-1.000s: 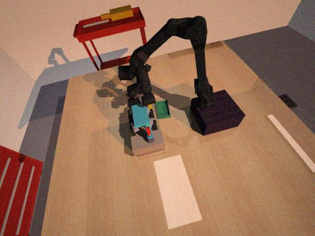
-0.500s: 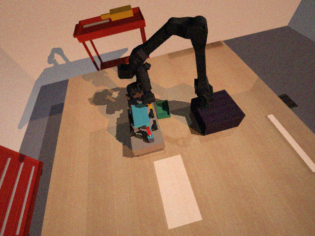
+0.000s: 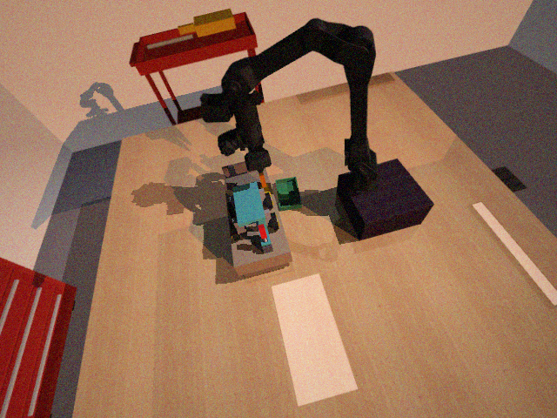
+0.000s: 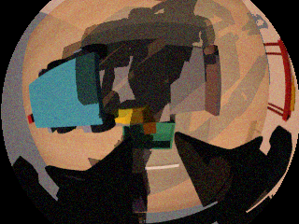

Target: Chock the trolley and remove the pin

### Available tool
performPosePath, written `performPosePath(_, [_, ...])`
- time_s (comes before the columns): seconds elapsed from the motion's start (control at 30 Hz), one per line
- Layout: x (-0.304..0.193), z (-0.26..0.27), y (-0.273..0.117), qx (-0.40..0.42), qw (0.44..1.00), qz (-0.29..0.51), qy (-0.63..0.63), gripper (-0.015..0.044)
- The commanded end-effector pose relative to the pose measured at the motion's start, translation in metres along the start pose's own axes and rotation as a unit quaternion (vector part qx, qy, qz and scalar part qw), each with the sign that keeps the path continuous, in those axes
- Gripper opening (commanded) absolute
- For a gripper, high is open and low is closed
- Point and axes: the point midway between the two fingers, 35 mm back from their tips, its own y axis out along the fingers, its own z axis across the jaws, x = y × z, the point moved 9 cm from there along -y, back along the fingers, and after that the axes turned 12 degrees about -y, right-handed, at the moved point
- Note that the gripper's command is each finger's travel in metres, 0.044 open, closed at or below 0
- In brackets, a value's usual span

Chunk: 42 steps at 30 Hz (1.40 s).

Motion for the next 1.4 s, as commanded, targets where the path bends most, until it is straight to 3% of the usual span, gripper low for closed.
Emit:
performPosePath(0.0, [0.000, 0.000, 0.003, 0.002, 1.000, 0.003, 0.000, 0.0269])
performPosePath(0.03, [0.000, 0.000, 0.003, 0.002, 1.000, 0.003, 0.000, 0.0295])
performPosePath(0.17, [0.012, 0.016, -0.010, 0.001, 0.999, -0.030, -0.038, 0.0190])
performPosePath(0.4, [0.023, 0.033, -0.015, 0.014, 0.999, -0.041, 0.031, 0.0190])
performPosePath(0.77, [0.042, 0.067, -0.017, 0.048, 0.970, -0.032, 0.238, 0.0190])
performPosePath(1.37, [0.063, 0.128, -0.021, 0.085, 0.831, 0.017, 0.549, 0.0190])
